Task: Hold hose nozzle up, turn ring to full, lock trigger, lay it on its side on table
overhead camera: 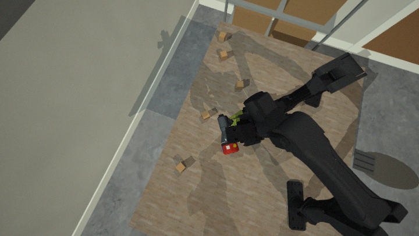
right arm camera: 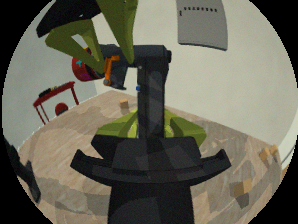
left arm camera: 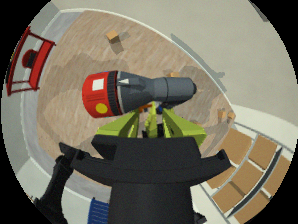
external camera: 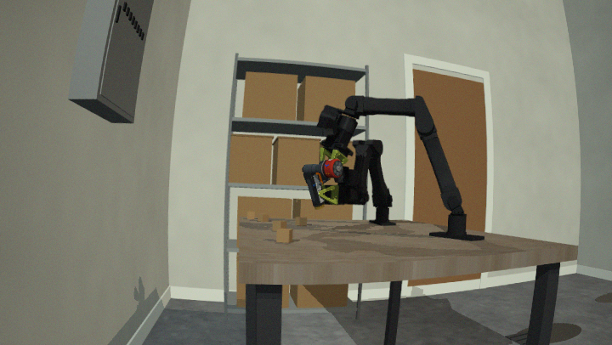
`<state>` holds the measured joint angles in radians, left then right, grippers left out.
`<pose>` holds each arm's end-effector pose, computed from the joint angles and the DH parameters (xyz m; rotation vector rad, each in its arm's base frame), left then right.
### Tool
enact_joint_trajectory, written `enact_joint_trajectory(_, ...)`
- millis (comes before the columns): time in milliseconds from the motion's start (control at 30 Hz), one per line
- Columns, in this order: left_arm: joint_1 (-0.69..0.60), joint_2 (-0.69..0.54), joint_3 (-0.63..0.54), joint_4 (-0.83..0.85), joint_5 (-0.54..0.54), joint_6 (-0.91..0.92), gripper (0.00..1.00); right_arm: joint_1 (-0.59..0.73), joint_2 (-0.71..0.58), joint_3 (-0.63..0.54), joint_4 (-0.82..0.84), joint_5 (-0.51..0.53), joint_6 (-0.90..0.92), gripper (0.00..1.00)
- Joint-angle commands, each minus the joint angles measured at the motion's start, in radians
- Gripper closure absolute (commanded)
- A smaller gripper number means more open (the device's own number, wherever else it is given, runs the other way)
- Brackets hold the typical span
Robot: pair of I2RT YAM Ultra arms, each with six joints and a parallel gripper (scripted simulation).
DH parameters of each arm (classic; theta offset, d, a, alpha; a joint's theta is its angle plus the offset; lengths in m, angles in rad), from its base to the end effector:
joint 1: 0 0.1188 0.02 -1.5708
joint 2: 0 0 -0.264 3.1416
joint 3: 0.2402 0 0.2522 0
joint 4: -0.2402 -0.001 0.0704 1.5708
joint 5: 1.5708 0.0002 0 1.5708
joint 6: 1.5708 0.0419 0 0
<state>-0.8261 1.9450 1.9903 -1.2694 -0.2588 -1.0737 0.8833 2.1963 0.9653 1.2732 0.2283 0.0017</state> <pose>0.2770 -0.2832 0.3312 -0.3983 2.6977 -0.1819 0.2756 0.3222 0.1264 -0.4912 1.4736 0.5291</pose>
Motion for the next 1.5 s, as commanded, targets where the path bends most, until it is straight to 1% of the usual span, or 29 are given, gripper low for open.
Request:
enact_joint_trajectory(0, -0.007, 0.002, 0.048, 0.031, 0.008, 0.019, 0.63, 0.004, -0.058, 0.04, 0.085, -0.029, 0.004, 0.65)
enact_joint_trajectory(267, -0.019, 0.026, 0.073, 0.034, 0.014, 0.021, 0.63, 0.004, -0.058, 0.039, 0.085, -0.028, 0.003, 0.65)
enact_joint_trajectory(367, -0.015, 0.012, 0.073, 0.032, 0.012, 0.021, 0.63, 0.004, -0.058, 0.039, 0.086, -0.028, 0.003, 0.65)
enact_joint_trajectory(433, -0.023, 0.036, 0.08, 0.035, 0.013, 0.02, 0.63, 0.004, -0.058, 0.039, 0.085, -0.028, 0.003, 0.65)
enact_joint_trajectory(700, -0.028, 0.048, 0.09, 0.05, 0.017, -0.003, 0.63, 0.009, -0.058, 0.039, 0.086, -0.029, 0.002, 0.65)
enact_joint_trajectory(933, -0.03, 0.038, 0.091, 0.055, 0.017, 0.001, 0.63, 0.009, -0.058, 0.039, 0.086, -0.029, 0.002, 0.65)
enact_joint_trajectory(1000, -0.035, 0.061, 0.079, 0.066, 0.018, -0.009, 0.63, 0.009, -0.058, 0.039, 0.086, -0.029, 0.002, 0.65)
enact_joint_trajectory(1033, -0.034, 0.046, 0.027, 0.07, 0.017, -0.009, 0.63, 0.009, -0.058, 0.039, 0.086, -0.029, 0.002, 0.65)
enact_joint_trajectory(1067, -0.034, 0.063, 0.049, 0.07, 0.018, -0.009, 0.63, 0.009, -0.058, 0.039, 0.086, -0.029, 0.002, 0.65)
enact_joint_trajectory(1100, -0.034, 0.048, 0.031, 0.071, 0.018, -0.011, 0.63, 0.009, -0.058, 0.039, 0.086, -0.029, 0.003, 0.65)
enact_joint_trajectory(1167, -0.027, 0.026, 0.04, 0.074, 0.02, -0.012, 0.63, 0.008, -0.058, 0.038, 0.085, -0.029, 0.004, 0.65)
enact_joint_trajectory(1200, -0.03, 0.021, 0.021, 0.075, 0.02, -0.013, 0.63, 0.008, -0.058, 0.038, 0.085, -0.029, 0.004, 0.65)
enact_joint_trajectory(1267, -0.037, 0.04, 0.016, 0.08, 0.021, -0.014, 0.63, 0.008, -0.058, 0.038, 0.085, -0.029, 0.004, 0.65)
enact_joint_trajectory(1467, -0.024, 0.017, 0.013, 0.085, 0.022, -0.006, 0.63, 0.008, -0.058, 0.038, 0.085, -0.029, 0.005, 0.65)
